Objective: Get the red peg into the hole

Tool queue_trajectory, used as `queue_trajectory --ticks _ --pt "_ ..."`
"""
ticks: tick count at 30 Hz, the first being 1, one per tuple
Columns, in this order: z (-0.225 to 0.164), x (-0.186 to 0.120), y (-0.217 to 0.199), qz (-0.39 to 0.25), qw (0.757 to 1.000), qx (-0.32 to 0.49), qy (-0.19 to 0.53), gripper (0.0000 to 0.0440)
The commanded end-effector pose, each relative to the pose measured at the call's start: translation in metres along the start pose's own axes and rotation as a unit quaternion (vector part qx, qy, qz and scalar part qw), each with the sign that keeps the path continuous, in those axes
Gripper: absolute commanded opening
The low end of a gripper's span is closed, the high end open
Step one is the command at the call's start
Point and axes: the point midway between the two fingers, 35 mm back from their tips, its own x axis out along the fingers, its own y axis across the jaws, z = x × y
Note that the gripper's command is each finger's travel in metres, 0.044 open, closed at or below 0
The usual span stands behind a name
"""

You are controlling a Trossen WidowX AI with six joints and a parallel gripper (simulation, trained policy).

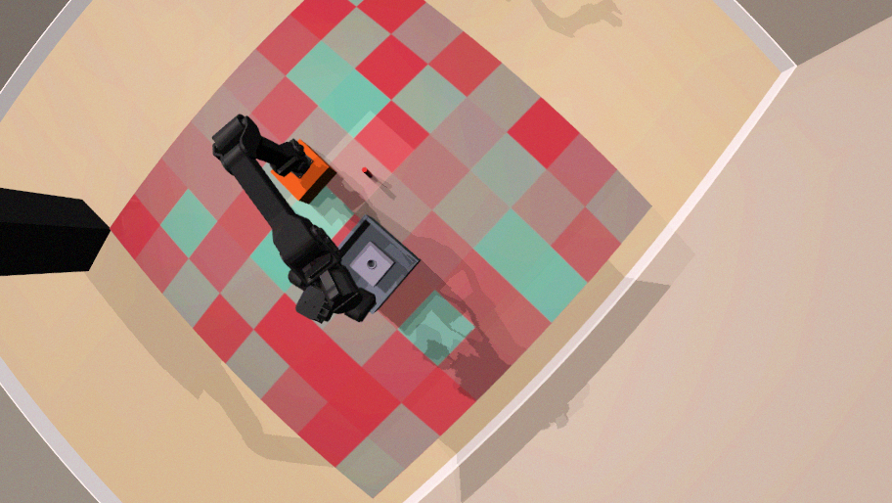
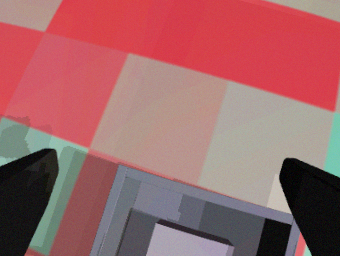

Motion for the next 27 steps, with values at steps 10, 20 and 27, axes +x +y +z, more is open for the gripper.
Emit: queue_trajectory --ticks 10,20,27 --pt "-0.123 -0.056 -0.006 0.001 0.981 -0.159 0.111 0.0440" --pt "-0.200 -0.094 -0.046 -0.031 0.952 -0.245 0.183 0.0440" --pt "-0.242 -0.112 -0.081 -0.067 0.930 -0.289 0.217 0.0440"
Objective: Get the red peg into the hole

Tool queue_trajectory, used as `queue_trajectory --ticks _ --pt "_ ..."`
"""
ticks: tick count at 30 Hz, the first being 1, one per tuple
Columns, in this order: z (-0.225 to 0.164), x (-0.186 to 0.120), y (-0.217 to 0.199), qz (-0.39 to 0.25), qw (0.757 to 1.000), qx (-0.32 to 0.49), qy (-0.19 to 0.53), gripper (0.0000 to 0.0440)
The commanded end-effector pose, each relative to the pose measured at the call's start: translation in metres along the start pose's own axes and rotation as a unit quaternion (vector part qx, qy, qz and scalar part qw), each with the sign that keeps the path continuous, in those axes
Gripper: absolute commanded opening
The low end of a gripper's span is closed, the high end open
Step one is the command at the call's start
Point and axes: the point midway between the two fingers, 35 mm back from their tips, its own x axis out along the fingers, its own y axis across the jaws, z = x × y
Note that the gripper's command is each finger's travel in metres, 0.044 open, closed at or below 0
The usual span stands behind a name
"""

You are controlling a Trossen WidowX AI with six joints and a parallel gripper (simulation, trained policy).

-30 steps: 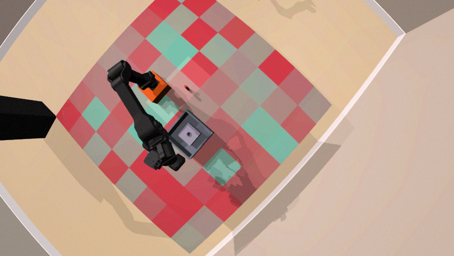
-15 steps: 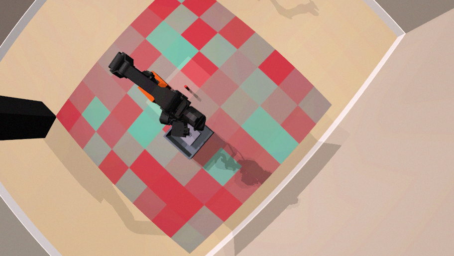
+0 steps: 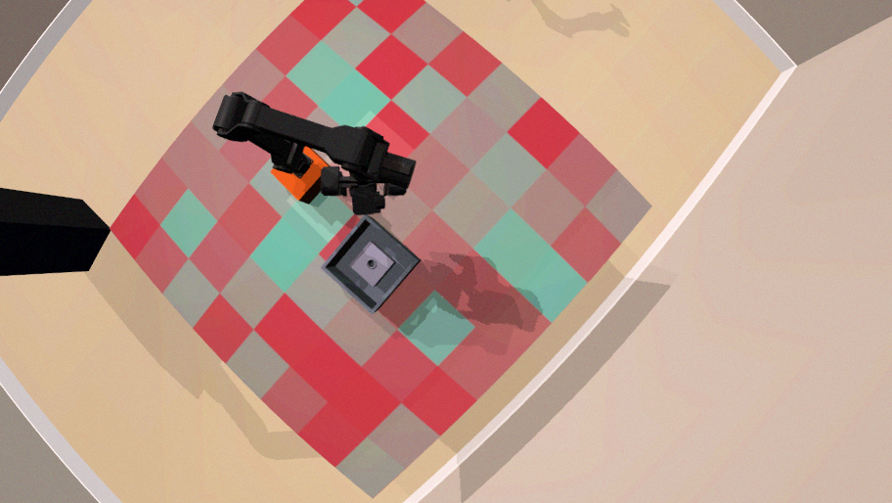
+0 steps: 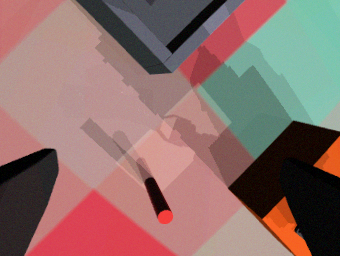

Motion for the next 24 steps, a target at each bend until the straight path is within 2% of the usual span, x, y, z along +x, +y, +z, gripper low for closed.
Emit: queue_trajectory --ticks 1,11,24 --pt "-0.024 0.005 -0.006 -0.020 1.000 -0.015 0.019 0.0440" --pt "-0.076 0.028 -0.015 -0.061 0.995 -0.059 0.046 0.0440" --pt "-0.103 0.076 -0.013 -0.068 0.992 -0.094 0.040 0.0440"
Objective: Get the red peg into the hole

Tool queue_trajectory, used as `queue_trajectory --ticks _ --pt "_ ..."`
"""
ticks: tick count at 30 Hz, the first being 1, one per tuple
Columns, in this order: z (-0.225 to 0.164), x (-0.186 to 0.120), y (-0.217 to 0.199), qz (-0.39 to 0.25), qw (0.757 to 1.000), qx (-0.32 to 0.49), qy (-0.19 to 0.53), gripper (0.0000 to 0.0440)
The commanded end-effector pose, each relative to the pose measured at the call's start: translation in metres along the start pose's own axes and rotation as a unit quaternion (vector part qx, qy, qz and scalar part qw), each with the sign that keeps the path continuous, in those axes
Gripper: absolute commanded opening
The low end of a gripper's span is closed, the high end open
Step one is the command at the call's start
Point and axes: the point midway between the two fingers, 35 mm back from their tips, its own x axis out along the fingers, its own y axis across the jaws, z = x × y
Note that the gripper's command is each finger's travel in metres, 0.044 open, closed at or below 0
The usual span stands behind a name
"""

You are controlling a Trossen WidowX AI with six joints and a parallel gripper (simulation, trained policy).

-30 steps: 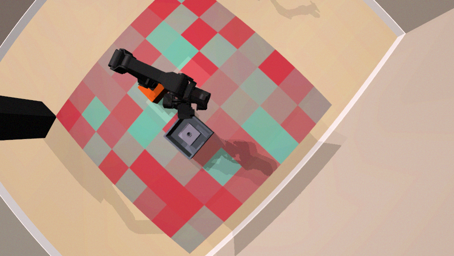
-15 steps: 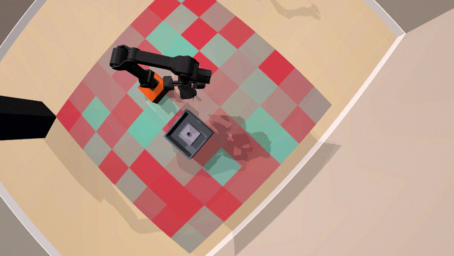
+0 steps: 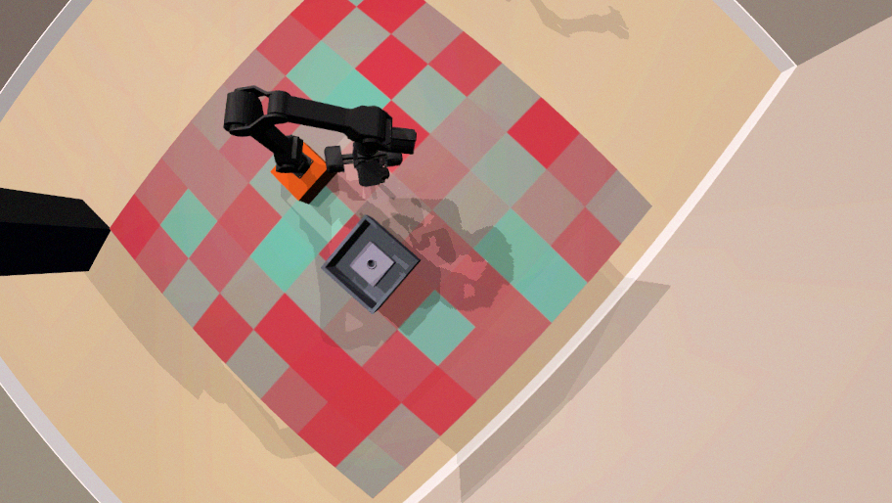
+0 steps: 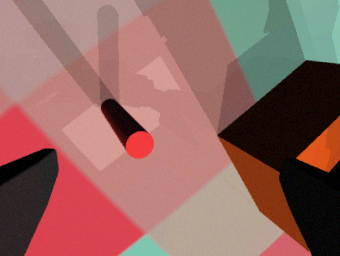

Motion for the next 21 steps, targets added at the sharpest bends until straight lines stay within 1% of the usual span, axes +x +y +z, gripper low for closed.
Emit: queue_trajectory --ticks 1,15,17,21 --pt "-0.004 0.014 0.002 -0.001 1.000 -0.005 -0.002 0.0440" --pt "-0.006 0.070 0.022 0.029 0.999 -0.018 -0.020 0.0435" --pt "-0.007 0.076 0.022 0.029 0.999 -0.020 -0.019 0.0409" --pt "-0.009 0.087 0.023 0.026 0.999 -0.021 -0.015 0.0309"
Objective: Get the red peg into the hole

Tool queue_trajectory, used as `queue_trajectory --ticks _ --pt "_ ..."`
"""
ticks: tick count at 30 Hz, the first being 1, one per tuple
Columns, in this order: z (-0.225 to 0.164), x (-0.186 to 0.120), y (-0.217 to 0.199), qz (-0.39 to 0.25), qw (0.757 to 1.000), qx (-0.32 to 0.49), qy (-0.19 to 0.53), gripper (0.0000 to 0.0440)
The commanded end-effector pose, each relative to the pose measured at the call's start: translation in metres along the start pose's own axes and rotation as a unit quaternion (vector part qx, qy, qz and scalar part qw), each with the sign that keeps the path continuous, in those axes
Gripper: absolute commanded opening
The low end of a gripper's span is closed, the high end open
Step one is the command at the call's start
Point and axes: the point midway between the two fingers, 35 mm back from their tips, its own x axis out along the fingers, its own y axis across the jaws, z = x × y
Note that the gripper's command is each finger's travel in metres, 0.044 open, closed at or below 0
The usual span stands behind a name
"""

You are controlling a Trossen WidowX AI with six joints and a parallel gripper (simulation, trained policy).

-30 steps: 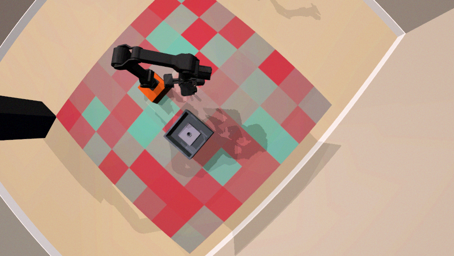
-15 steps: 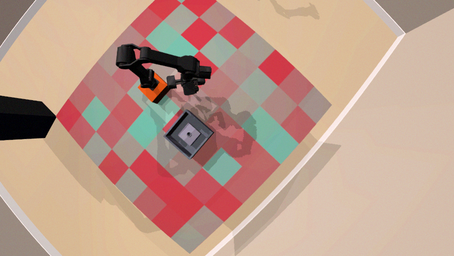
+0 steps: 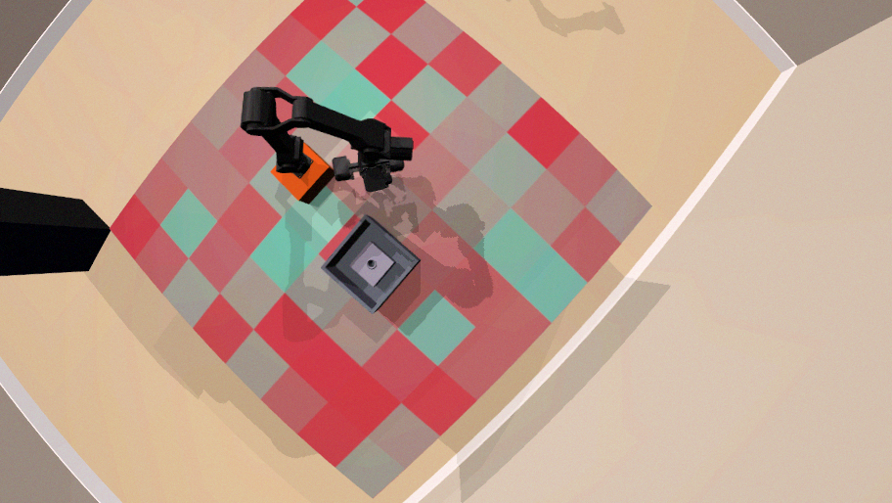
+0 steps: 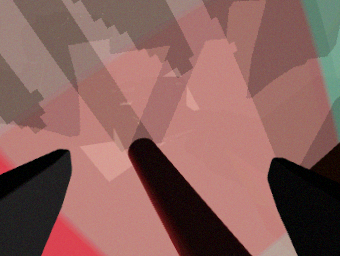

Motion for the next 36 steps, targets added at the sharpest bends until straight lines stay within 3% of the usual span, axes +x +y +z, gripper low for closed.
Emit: queue_trajectory --ticks 1,9,12,36 --pt "-0.003 0.010 -0.002 -0.005 1.000 -0.004 0.005 0.0283" --pt "-0.005 0.018 -0.004 -0.023 1.000 -0.002 0.015 0.0073" --pt "-0.005 0.020 -0.006 -0.036 0.999 -0.002 0.017 0.0012" --pt "0.052 -0.065 -0.018 -0.032 0.998 0.013 -0.059 0.0000"
